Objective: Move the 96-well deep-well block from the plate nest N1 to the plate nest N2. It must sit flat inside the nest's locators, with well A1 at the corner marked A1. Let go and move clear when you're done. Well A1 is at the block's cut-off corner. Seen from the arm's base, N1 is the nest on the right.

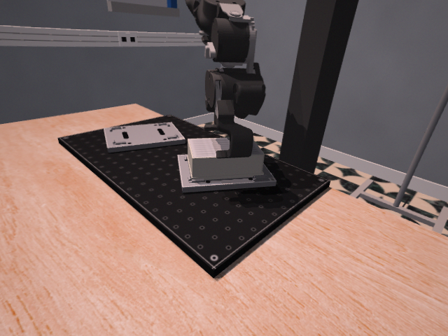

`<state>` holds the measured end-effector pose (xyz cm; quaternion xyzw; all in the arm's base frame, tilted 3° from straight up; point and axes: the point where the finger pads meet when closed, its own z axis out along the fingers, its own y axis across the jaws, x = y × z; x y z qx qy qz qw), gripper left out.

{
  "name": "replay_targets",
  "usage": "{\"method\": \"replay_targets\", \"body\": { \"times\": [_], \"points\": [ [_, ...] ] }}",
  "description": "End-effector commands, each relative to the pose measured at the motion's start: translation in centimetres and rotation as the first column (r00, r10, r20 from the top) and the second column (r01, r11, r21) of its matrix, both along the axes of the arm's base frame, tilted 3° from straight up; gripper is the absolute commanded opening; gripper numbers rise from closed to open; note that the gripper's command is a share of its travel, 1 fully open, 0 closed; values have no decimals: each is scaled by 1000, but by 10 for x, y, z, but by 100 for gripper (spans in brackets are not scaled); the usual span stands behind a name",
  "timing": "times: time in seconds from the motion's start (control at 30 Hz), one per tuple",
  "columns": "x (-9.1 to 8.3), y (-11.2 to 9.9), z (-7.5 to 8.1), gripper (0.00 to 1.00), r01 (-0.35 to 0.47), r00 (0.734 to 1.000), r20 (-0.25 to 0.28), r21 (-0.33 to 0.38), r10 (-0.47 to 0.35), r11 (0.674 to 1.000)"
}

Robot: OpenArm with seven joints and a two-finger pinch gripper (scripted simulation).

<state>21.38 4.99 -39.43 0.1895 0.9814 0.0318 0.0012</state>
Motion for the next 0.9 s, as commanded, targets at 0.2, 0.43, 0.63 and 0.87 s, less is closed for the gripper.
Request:
{"method": "replay_targets", "body": {
  "times": [0.2, 0.43, 0.63, 0.87],
  "points": [
    [1, 0, 9, 77, 1, 1000, 2, 1, -1, 1000],
    [1, -3, 41, 77, 3, 1000, 2, -4, -3, 1000],
    [1, -3, 41, 77, 3, 1000, 2, -4, -3, 1000],
    [1, -3, 41, 77, 3, 1000, 2, -4, -3, 1000]
  ]
}}
